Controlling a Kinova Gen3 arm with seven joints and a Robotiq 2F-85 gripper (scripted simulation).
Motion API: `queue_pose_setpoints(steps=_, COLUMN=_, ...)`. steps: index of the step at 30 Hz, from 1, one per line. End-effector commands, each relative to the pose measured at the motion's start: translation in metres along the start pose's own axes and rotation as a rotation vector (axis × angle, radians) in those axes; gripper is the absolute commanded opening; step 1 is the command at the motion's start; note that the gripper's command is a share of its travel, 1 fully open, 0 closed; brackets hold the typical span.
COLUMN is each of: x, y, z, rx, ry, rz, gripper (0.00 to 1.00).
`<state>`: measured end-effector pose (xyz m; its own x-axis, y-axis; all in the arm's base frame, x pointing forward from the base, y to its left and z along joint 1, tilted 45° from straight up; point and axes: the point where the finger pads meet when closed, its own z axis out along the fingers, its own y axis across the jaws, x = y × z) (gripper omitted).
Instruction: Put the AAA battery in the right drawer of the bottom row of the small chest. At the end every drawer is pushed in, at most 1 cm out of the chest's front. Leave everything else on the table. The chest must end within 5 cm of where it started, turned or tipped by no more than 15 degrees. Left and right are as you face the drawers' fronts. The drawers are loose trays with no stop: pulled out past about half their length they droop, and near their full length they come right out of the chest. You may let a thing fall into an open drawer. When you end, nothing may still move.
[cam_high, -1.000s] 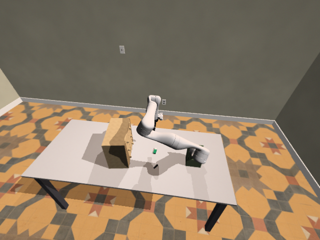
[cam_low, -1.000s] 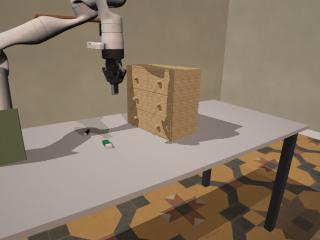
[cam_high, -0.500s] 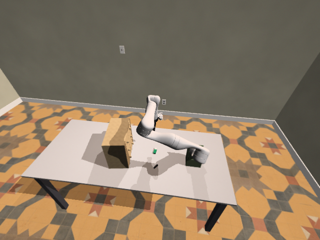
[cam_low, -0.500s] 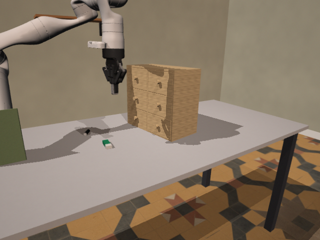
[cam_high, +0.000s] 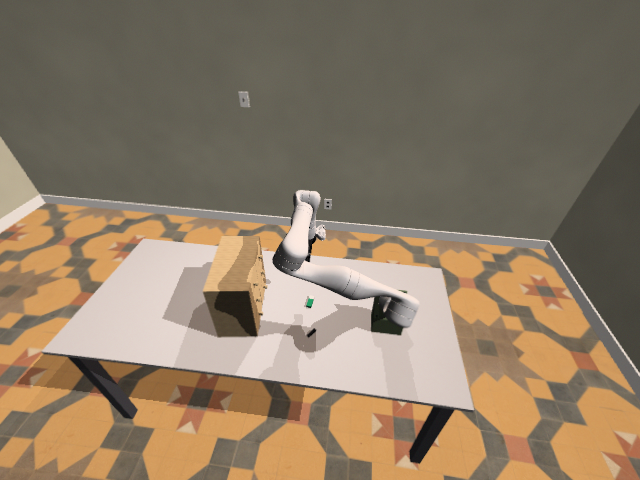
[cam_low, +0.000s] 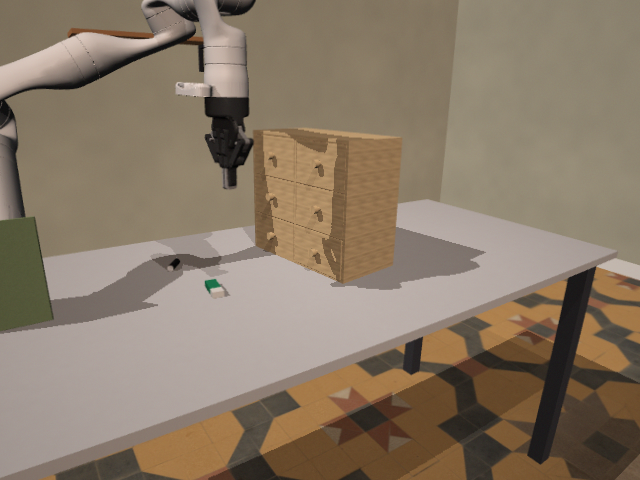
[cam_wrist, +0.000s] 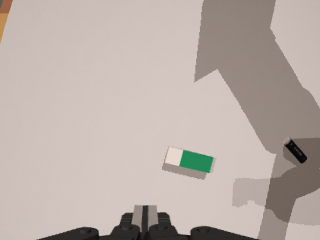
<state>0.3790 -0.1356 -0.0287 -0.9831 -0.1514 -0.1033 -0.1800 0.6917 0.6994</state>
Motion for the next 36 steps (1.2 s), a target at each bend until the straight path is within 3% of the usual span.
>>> queue_pose_setpoints(steps=1, x=-0.0001, y=-0.0003, z=-0.0009, rx=0.001, ry=-0.001, rz=0.000, gripper=0.00)
queue_pose_setpoints(steps=8, x=-0.0001, y=-0.0003, z=-0.0009, rx=0.001, ry=-0.001, rz=0.000, gripper=0.00)
queue_pose_setpoints(steps=9, x=-0.0001, y=-0.0003, z=-0.0009, rx=0.001, ry=-0.001, rz=0.000, gripper=1.00)
queue_pose_setpoints(steps=36, x=-0.0001, y=-0.0003, z=-0.0009, rx=0.001, ry=-0.001, rz=0.000, gripper=1.00)
